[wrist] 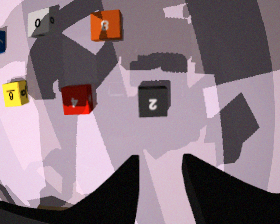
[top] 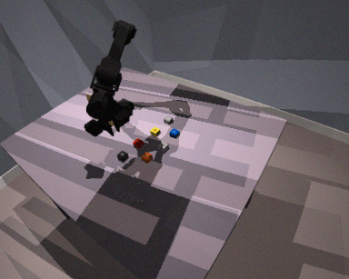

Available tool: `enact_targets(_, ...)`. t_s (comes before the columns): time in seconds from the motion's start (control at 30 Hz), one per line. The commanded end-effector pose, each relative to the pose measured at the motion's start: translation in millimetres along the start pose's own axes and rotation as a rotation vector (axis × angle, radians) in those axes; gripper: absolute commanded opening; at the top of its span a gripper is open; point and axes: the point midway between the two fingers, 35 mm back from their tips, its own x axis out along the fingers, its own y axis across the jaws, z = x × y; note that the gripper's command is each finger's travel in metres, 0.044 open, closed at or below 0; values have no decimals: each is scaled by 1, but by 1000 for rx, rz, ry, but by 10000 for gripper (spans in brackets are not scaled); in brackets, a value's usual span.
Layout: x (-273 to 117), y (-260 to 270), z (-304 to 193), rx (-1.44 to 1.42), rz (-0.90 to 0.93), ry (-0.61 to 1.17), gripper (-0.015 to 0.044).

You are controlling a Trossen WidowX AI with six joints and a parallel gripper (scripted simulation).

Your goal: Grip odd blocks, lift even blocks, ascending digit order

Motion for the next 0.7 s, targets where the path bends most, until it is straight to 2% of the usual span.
enact_targets(0.0, 3, 0, 0, -38, -8, 8, 120)
enact_targets(0.07, 3, 0, 0, -38, -8, 8, 120)
enact_targets(0.13, 17, -1, 1, -33, -8, 9, 172)
enact_targets(0.27, 81, 0, -1, -37, -5, 8, 278)
enact_targets(0.43, 84, 0, -1, -39, -5, 8, 400)
enact_targets(0.67, 91, 0, -1, -39, -5, 7, 400)
